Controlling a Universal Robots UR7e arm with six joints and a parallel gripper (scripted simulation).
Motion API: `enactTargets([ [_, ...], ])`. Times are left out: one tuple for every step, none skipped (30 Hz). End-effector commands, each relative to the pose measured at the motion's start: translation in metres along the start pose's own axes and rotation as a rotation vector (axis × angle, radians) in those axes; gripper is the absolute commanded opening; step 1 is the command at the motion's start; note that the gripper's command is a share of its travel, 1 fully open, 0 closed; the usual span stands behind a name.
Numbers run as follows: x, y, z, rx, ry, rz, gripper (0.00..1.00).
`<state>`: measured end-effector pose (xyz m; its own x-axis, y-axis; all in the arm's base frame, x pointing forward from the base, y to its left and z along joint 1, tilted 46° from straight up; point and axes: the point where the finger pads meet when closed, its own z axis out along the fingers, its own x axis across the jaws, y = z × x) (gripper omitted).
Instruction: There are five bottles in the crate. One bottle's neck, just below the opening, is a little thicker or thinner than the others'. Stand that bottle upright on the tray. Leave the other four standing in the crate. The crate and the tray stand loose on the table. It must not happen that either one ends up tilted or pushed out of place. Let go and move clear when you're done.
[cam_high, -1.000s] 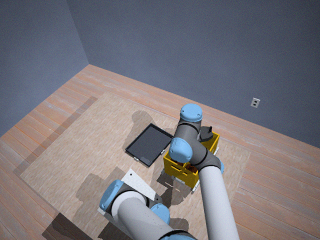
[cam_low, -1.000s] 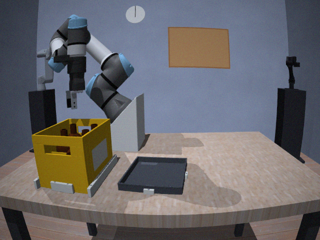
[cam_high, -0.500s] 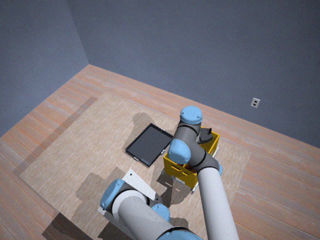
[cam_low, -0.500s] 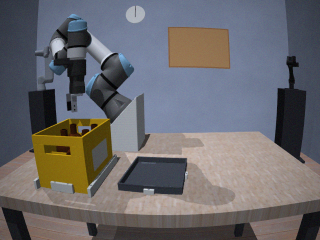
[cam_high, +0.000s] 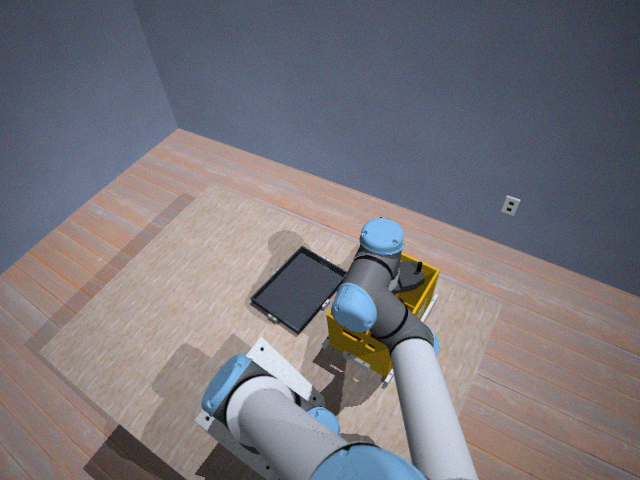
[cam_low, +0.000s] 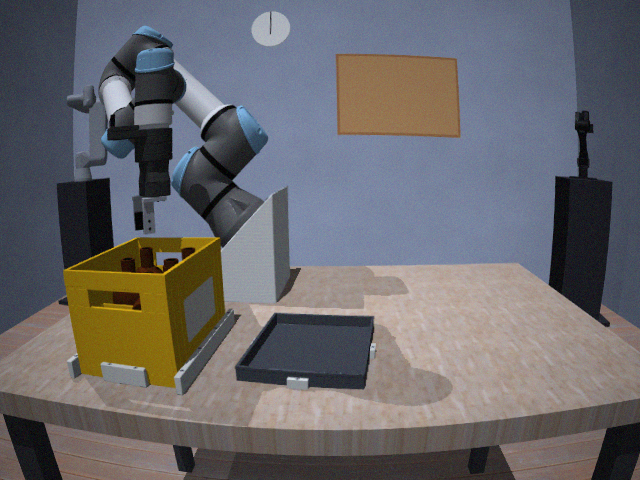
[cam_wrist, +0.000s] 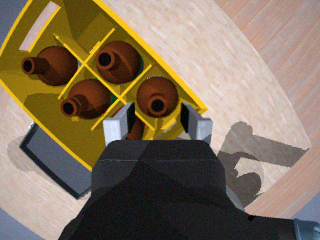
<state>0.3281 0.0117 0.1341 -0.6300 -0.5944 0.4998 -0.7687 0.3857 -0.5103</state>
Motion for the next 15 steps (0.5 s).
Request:
enactTargets([
  [-0.0002,-0.0003,0.0043,0.001,-0.001,0.000,1.00],
  [-0.0002,-0.0003,0.0043,0.001,-0.001,0.000,1.00],
  [-0.0002,-0.0003,0.0054,0.001,-0.001,0.000,1.00],
  [-0.0002,-0.0003,0.0064,0.001,-0.001,0.000,1.00],
  [-0.0002,-0.0003,0.0073,0.001,-0.001,0.000,1.00],
  [-0.0002,-0.0003,0.0082,0.001,-0.001,0.000,1.00],
  [-0.0002,-0.0003,0.0090,0.001,-0.001,0.000,1.00],
  [-0.0002,-0.0003,0.0098,0.001,-0.001,0.000,1.00],
  [-0.0002,-0.0003,0.0105,0.001,-0.001,0.000,1.00],
  [-0.0002,-0.0003,0.0111,0.001,-0.001,0.000,1.00],
  [-0.0002,-0.0003,0.0117,0.001,-0.001,0.000,1.00],
  [-0.0002,-0.0003,0.0122,0.001,-0.001,0.000,1.00],
  [-0.0002,-0.0003,0.0126,0.001,-0.001,0.000,1.00],
  [-0.0002,-0.0003,0.0129,0.001,-0.001,0.000,1.00],
  [-0.0002,-0.0003,0.0132,0.001,-0.001,0.000,1.00],
])
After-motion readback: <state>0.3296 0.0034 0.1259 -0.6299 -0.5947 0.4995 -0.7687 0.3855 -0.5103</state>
